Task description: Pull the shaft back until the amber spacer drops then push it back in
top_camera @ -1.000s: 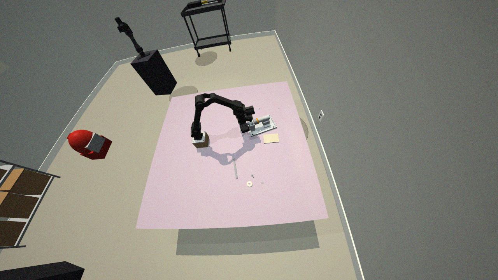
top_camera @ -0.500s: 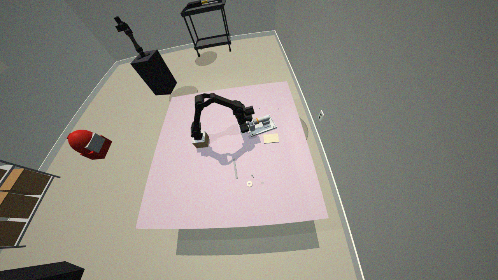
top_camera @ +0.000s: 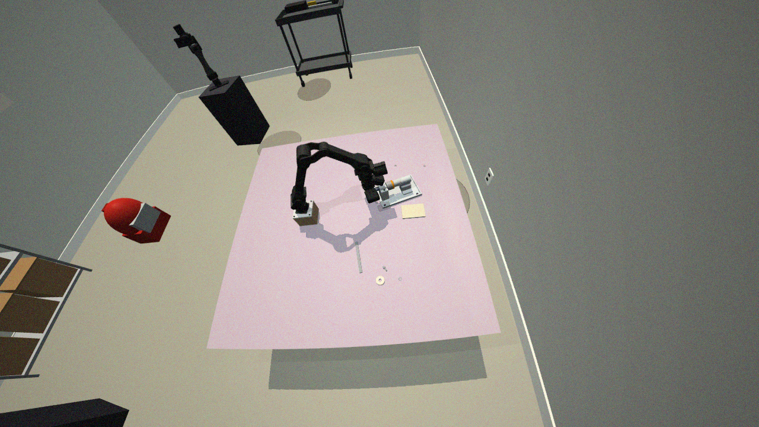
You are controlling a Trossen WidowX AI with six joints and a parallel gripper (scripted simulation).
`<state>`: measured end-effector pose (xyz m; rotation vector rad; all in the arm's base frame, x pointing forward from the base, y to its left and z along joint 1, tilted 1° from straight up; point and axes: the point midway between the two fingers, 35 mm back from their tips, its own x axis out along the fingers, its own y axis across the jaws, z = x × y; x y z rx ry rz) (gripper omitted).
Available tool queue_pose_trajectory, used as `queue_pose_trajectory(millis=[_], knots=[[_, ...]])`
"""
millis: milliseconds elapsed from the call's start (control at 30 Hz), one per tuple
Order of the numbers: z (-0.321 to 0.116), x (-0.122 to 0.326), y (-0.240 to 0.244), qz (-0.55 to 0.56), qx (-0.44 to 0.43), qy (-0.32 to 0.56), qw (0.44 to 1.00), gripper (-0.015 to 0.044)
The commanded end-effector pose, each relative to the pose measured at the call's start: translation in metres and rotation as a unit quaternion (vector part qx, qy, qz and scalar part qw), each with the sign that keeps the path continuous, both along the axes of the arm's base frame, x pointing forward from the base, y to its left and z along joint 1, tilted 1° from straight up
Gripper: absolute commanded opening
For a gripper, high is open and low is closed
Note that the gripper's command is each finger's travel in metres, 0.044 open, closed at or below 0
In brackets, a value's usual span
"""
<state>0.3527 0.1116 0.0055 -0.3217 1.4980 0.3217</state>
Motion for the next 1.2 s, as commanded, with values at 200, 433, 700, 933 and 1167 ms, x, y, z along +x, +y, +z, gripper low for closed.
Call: queue_pose_trajectory(millis=[200,433,700,933,1167], knots=[[-0.0002,-0.0021,-0.0010,0.001,-0.001,0.002,1.000,0.0000],[-0.0003,-0.0029,-0.0014,0.001,-0.001,0.002,1.000,0.0000],[-0.0003,-0.0038,-0.0018,0.001,-0.001,0.002,1.000,0.0000],[-0.0004,-0.0046,-0.0021,0.001,-0.001,0.002,1.000,0.0000],[-0.0004,-0.0054,-0.0025,0.001,-0.001,0.002,1.000,0.0000]])
